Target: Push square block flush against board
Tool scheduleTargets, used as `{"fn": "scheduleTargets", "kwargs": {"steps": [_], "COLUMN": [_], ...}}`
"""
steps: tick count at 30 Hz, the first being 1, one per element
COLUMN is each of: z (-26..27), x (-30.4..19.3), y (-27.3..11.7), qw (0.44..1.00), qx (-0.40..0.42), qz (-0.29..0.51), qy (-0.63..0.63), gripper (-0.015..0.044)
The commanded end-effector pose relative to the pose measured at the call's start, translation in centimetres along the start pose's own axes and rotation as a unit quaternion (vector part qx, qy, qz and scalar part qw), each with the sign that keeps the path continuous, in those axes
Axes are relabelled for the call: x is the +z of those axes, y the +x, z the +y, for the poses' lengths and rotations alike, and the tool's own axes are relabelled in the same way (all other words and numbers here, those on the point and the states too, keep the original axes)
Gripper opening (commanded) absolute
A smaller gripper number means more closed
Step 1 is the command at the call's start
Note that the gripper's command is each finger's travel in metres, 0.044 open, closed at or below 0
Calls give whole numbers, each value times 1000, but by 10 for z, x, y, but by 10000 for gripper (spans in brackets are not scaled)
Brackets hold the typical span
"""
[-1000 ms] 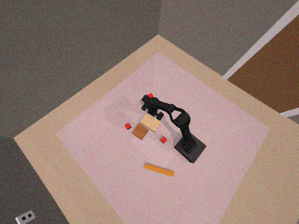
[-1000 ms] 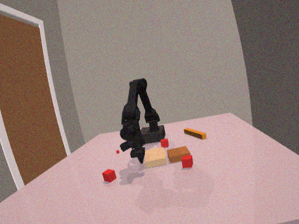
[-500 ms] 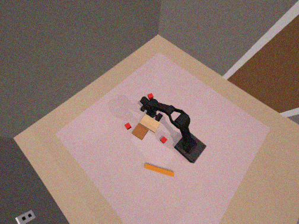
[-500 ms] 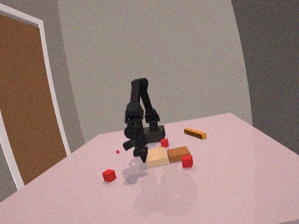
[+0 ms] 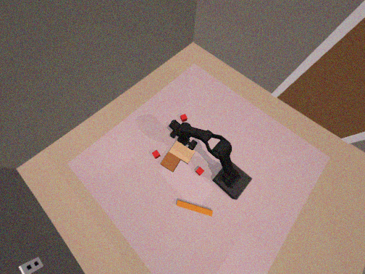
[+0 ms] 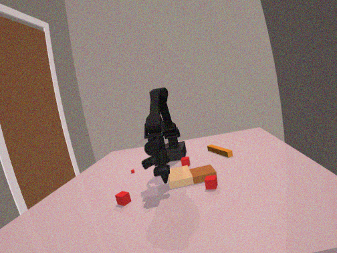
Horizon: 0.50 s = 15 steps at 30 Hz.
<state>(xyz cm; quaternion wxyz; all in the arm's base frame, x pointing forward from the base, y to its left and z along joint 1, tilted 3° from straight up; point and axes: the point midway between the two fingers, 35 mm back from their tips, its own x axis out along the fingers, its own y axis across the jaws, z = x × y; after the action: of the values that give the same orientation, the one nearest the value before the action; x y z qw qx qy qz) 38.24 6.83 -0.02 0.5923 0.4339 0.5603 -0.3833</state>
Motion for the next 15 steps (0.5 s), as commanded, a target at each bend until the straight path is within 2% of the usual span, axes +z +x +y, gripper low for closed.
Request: {"fn": "scheduleTargets", "kwargs": {"steps": [1,15], "z": [-1,0], "x": [-3,19], "y": [2,2], "qw": [1000,1000], "qx": [-3,-3], "qz": [7,6], "qy": [-3,-3], "gripper": [0,0]}}
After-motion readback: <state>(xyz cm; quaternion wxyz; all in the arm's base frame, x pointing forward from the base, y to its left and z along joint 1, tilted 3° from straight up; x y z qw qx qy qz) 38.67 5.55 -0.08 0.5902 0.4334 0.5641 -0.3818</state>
